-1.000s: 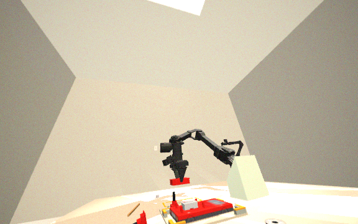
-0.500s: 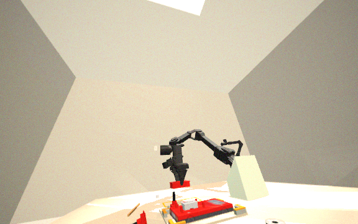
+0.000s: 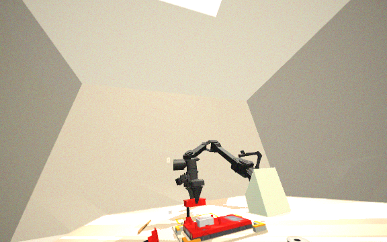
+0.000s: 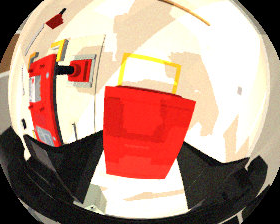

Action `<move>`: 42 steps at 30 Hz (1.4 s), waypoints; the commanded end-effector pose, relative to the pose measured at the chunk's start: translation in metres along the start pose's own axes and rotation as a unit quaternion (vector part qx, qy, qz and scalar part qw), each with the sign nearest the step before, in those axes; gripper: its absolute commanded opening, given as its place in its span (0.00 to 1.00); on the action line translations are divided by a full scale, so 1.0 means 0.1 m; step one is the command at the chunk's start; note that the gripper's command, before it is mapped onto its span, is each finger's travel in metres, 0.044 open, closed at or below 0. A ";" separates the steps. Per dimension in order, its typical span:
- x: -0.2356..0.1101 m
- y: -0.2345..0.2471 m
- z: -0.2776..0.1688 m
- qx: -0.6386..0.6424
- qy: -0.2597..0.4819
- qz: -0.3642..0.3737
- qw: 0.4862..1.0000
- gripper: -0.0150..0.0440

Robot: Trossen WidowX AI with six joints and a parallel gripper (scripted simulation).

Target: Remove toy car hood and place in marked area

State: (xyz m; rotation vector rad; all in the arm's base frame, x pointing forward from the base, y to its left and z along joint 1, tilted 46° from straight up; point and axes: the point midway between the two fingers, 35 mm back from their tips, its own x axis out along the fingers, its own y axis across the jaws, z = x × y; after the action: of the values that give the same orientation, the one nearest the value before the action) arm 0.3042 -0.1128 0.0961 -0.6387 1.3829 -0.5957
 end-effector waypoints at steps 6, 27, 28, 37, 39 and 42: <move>0.08 0.02 -0.02 -0.005 0.001 0.001 1.000 0.25; 0.27 0.01 -0.04 -0.005 0.001 -0.001 1.000 0.25; 0.28 0.01 -0.04 -0.005 0.001 -0.001 1.000 0.25; 0.31 0.01 -0.04 -0.006 0.001 -0.001 1.000 0.25; 0.32 0.01 -0.04 -0.006 0.001 -0.001 1.000 0.25; 0.34 0.01 -0.04 -0.006 0.001 -0.001 1.000 0.25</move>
State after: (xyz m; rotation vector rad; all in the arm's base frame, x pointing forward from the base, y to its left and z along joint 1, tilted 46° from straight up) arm 0.3037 -0.1367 0.0743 -0.6452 1.3841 -0.5987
